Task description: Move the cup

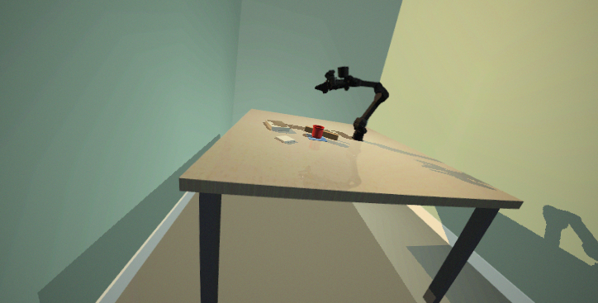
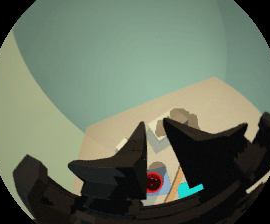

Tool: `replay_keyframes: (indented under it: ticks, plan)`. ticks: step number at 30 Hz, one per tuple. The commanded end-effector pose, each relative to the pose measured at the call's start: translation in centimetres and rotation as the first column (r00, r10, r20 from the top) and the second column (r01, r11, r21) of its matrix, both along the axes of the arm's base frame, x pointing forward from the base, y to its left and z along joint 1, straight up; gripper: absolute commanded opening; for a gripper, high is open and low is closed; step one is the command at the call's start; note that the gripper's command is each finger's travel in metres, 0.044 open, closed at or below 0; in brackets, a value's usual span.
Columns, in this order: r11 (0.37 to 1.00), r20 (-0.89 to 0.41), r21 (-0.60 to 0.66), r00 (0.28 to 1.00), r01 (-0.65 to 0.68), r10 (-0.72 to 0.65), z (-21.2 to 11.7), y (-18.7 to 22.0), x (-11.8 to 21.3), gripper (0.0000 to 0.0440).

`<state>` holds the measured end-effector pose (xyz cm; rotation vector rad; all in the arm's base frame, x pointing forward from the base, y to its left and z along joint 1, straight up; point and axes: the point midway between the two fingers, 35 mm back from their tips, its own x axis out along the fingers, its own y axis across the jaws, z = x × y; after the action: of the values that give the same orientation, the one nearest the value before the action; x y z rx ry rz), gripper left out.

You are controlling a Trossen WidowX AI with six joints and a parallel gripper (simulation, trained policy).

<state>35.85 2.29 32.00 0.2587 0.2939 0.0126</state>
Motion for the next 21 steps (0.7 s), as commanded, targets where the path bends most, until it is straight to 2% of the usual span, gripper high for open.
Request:
replay_keyframes:
  ticks: [1,21]
  plan:
    - [1.000,-0.042,0.029,0.999,0.003,-0.002,-0.3,0.4,0.5,0.0105]
    - [0.978,-0.303,0.199,0.953,0.070,-0.007,-1.8,3.0,1.9,0.0106]
